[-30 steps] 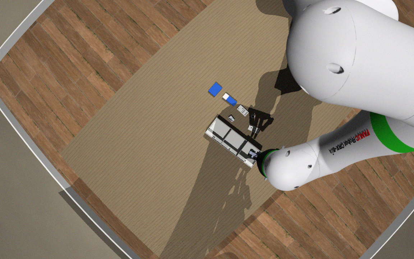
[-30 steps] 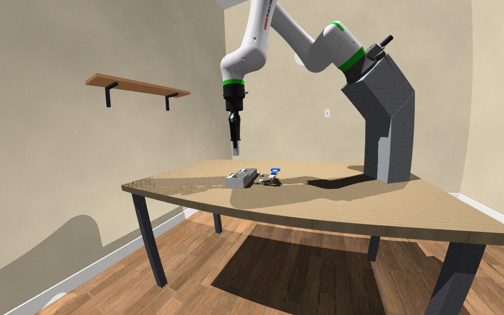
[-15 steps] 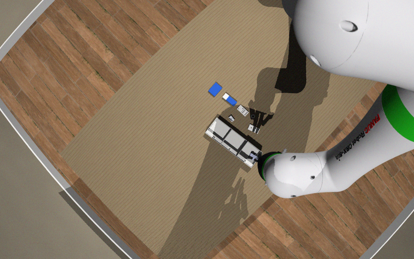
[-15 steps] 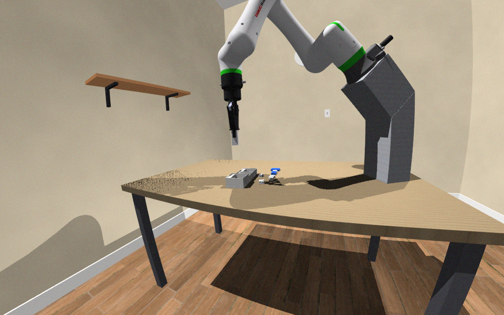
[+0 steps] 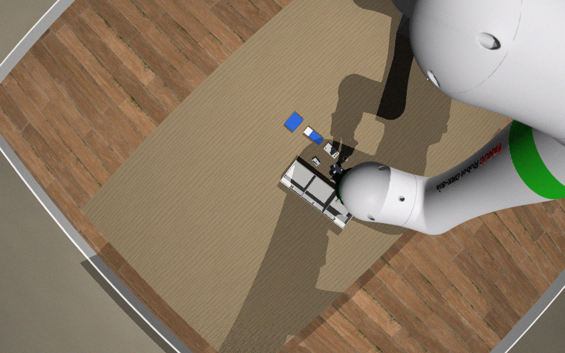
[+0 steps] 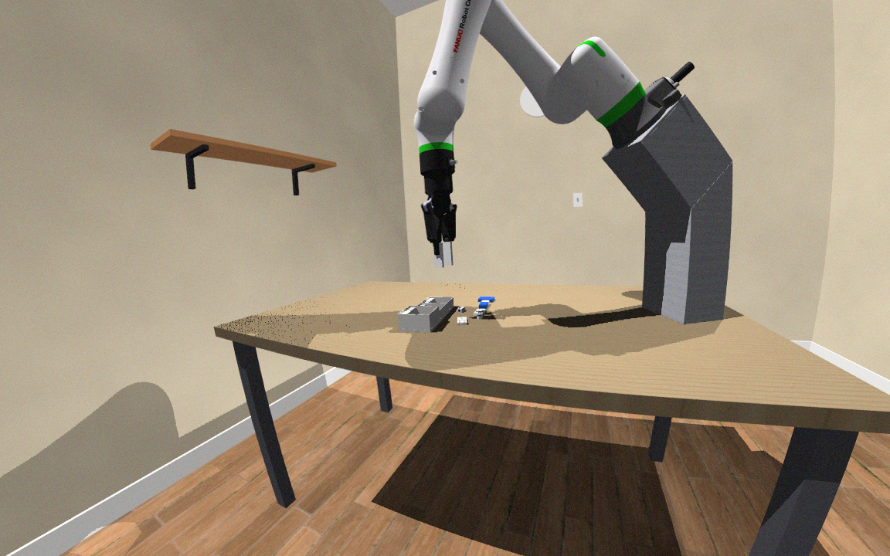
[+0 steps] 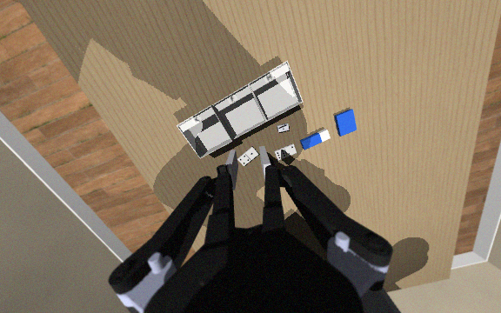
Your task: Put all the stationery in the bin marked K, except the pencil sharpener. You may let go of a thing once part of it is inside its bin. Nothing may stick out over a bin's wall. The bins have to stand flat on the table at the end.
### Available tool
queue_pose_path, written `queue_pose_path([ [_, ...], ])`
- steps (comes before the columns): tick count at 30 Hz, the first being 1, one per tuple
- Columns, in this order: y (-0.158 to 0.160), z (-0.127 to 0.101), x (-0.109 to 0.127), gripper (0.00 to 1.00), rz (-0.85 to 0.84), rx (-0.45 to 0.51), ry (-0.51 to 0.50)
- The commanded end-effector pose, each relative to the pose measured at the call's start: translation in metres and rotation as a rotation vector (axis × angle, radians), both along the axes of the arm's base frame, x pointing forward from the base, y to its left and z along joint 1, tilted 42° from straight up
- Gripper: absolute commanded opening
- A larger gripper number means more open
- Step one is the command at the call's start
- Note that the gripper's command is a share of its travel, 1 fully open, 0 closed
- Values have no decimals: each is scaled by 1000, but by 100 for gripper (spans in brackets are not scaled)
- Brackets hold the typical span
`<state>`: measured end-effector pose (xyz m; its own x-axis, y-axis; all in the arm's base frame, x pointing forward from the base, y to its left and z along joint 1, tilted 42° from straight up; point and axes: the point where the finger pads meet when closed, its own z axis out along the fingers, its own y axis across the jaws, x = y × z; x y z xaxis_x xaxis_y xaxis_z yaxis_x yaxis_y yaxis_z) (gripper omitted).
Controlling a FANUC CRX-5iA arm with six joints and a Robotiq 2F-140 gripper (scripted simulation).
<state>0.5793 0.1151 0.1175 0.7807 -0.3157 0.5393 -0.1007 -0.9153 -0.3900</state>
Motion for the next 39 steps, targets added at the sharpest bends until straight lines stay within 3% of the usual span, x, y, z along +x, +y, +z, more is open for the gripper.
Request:
queue_pose_path([
  [1, -11, -14, 2, 23, -116, 100, 34],
  [15, -88, -102, 4, 23, -521, 408, 159],
  [17, -88, -102, 4, 23, -521, 408, 159],
  [18, -93, -109, 4, 23, -604, 470, 183],
  [22, -115, -134, 5, 23, -713, 542, 213],
  [31, -120, -138, 4, 23, -917, 759, 301],
  [39, -119, -137, 4, 23, -920, 769, 305],
])
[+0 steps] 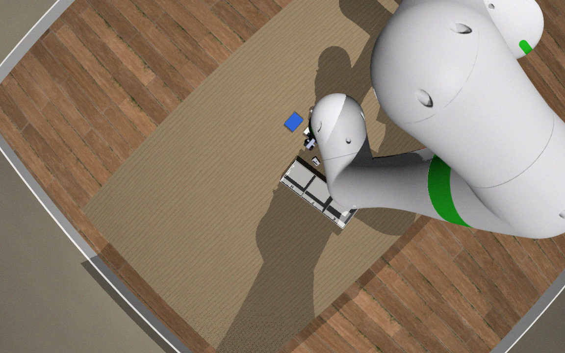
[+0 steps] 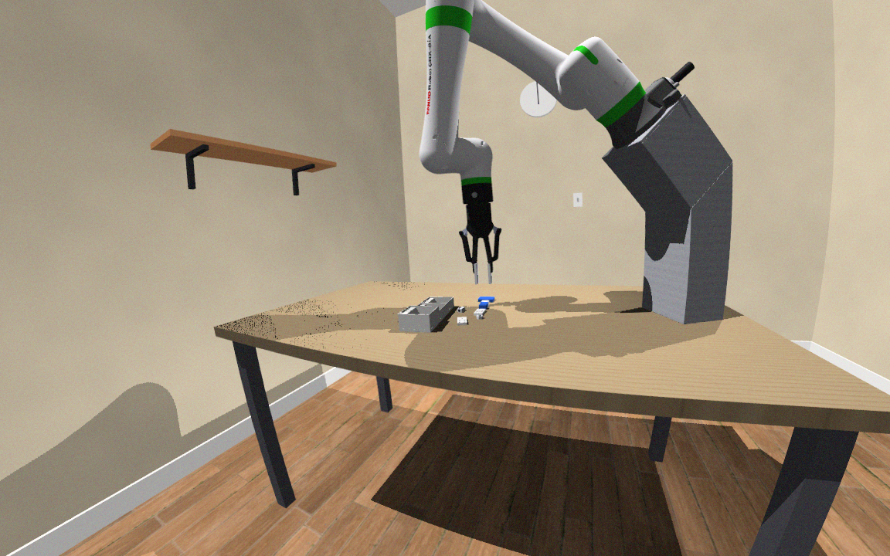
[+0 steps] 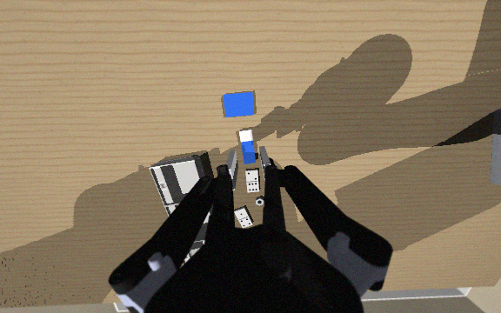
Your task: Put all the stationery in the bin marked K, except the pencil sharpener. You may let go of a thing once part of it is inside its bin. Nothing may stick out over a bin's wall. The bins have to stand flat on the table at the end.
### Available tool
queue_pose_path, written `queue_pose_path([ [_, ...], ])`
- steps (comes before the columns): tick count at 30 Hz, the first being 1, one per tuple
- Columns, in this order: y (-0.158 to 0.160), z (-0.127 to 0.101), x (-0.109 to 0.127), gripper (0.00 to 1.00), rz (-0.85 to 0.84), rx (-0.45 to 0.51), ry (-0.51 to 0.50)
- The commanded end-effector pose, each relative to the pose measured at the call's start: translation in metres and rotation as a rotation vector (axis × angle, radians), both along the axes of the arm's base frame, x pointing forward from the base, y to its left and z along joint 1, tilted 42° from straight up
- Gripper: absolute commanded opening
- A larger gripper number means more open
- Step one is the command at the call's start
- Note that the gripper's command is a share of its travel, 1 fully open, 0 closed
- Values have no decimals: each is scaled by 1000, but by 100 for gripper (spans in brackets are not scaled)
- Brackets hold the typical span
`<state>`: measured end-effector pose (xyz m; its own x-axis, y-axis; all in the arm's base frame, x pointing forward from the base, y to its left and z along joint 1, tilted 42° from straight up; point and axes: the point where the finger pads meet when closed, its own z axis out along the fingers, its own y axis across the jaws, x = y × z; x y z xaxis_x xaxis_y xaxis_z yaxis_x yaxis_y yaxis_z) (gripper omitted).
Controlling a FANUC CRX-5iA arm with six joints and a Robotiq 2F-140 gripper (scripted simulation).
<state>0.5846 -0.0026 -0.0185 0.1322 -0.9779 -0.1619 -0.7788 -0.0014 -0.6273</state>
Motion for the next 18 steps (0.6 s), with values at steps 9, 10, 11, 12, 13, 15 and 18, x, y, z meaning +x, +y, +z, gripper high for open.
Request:
queue_pose_path([
  [9, -1, -1, -1, 23, 27, 36, -20],
  [10, 0, -1, -1, 23, 27, 36, -20],
  [11, 0, -1, -1, 23, 27, 36, -20],
  [12, 0, -1, -1, 23, 27, 36, -20],
  [13, 0, -1, -1, 23, 27, 36, -20],
  [15, 0, -1, -1, 23, 27, 36, -20],
  [18, 0, 0, -1, 23, 27, 36, -20],
])
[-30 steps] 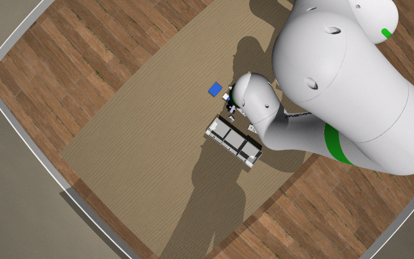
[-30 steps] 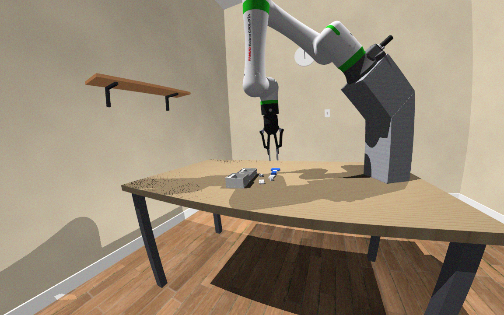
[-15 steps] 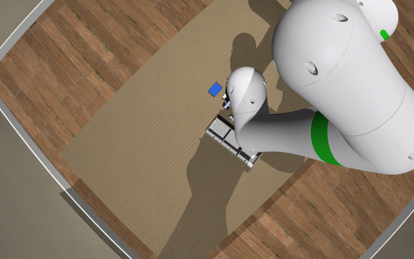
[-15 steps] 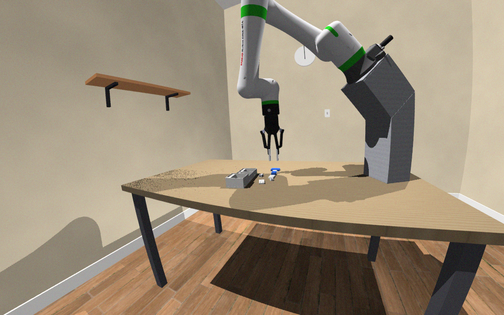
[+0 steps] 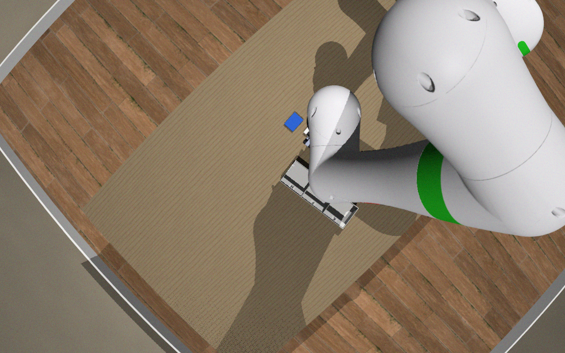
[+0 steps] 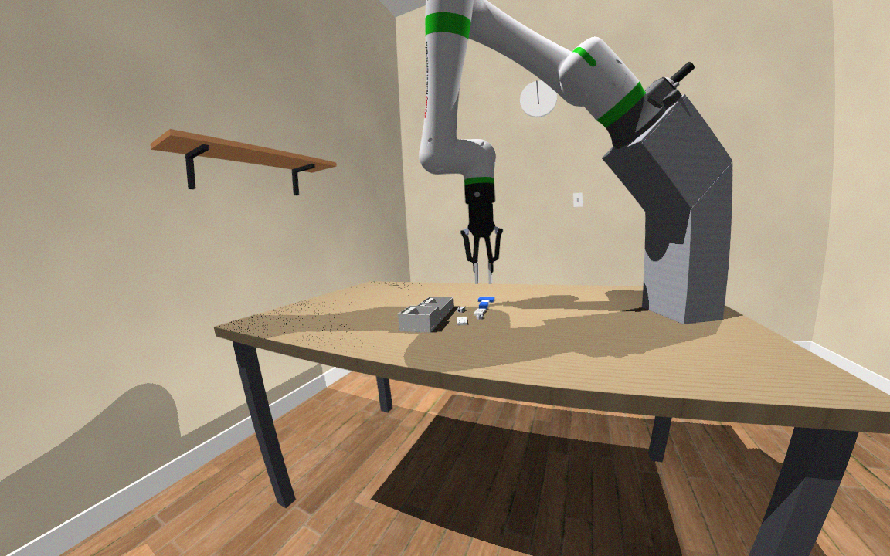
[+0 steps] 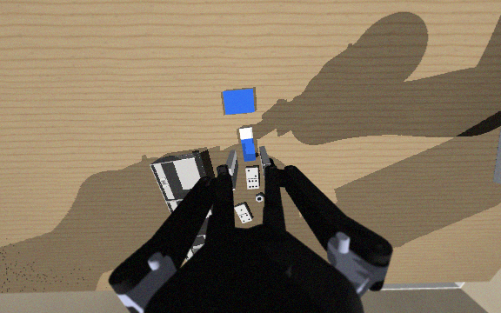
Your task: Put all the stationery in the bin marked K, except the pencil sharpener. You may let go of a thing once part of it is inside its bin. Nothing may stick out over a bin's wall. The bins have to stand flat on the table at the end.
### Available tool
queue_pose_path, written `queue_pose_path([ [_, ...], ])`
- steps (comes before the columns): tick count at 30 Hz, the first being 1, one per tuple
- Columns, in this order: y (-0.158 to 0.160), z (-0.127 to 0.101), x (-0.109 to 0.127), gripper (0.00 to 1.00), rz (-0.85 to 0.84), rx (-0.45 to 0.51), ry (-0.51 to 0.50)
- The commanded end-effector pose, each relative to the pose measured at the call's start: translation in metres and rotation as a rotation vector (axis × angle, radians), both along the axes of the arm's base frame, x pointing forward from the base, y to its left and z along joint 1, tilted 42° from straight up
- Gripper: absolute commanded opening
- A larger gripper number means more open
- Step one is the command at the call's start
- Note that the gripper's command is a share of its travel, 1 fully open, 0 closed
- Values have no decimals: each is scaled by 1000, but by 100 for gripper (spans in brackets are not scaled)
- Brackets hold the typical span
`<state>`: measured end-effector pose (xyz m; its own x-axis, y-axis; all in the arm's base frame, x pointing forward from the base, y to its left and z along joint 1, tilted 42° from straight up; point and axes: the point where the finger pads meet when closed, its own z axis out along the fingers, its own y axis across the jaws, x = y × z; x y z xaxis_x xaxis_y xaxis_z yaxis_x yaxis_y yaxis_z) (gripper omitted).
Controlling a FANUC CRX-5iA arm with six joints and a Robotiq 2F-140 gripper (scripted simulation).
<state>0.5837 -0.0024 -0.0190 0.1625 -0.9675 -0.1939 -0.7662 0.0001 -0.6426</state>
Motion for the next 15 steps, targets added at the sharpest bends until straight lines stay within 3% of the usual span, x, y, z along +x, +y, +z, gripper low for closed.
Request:
queue_pose_path([
  [1, 0, 0, 0, 23, 0, 0, 0],
  [15, 3, -5, 6, 23, 0, 0, 0],
])
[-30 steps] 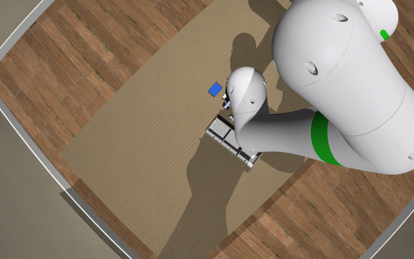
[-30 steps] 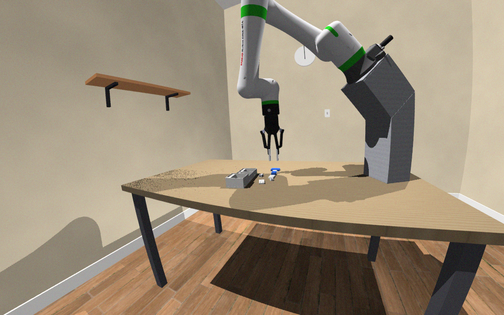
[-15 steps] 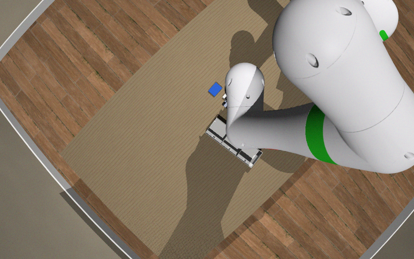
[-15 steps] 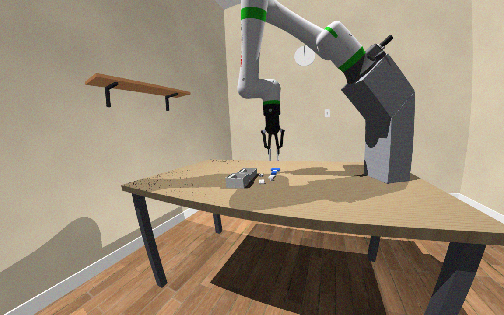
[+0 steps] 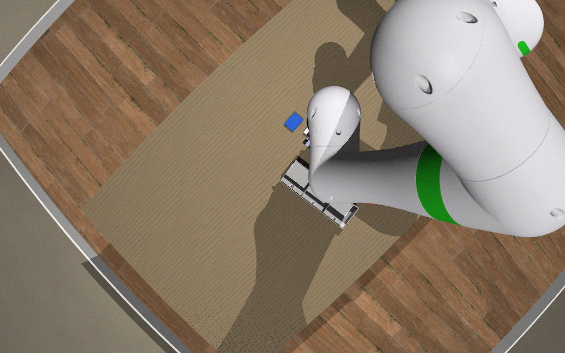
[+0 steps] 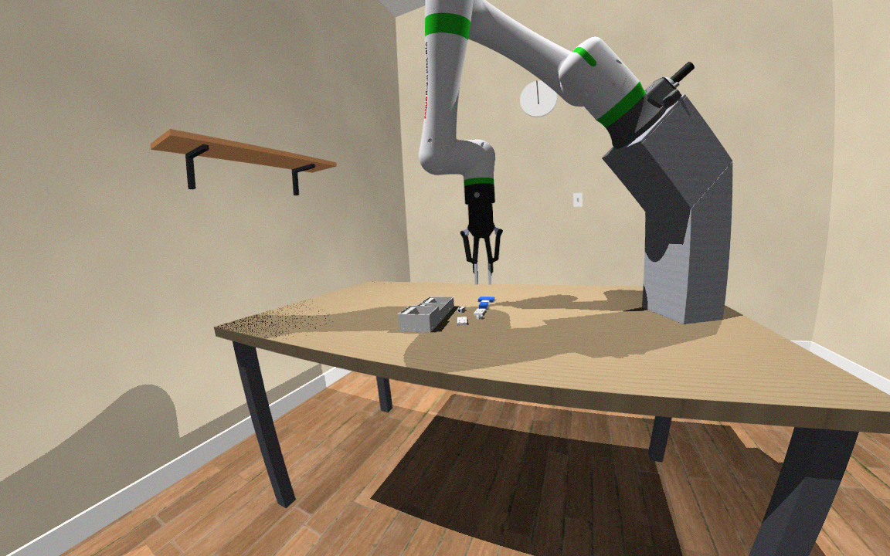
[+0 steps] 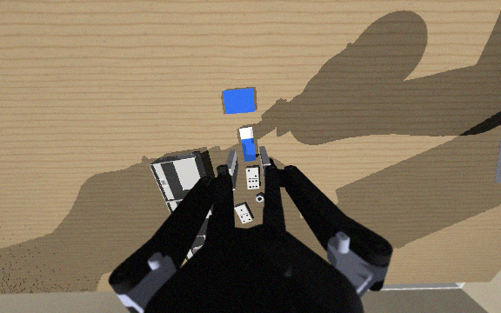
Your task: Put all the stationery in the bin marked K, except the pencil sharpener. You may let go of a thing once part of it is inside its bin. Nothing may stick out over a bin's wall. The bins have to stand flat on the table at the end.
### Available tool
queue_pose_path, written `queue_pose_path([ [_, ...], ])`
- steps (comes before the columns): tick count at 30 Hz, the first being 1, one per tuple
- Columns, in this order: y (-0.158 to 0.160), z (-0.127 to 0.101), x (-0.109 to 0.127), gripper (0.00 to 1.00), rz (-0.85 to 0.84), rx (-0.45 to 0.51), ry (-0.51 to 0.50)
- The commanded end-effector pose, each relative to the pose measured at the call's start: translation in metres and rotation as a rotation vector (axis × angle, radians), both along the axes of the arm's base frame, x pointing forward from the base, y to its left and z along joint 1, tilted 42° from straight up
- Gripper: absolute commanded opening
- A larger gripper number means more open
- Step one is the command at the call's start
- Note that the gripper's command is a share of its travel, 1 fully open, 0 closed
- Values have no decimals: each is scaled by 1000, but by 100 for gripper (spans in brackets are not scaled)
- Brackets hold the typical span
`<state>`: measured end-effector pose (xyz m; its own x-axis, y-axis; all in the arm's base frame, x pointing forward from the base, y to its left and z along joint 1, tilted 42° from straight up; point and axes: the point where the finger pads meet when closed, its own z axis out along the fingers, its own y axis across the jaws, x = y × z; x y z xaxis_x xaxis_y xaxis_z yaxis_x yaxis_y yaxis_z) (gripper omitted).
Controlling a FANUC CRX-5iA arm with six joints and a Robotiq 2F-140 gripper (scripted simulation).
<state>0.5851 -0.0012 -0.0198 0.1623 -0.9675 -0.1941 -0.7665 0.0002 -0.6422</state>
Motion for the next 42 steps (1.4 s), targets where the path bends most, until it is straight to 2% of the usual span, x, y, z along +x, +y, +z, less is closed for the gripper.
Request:
queue_pose_path([
  [1, 3, -7, 7, 23, 0, 0, -1],
  [15, 15, -43, 37, 23, 0, 0, -1],
  [27, 18, -52, 45, 23, 0, 0, -1],
  [39, 18, -52, 45, 23, 0, 0, -1],
  [40, 18, -52, 45, 11, 0, 0, -1],
  [42, 18, -52, 45, 11, 0, 0, -1],
])
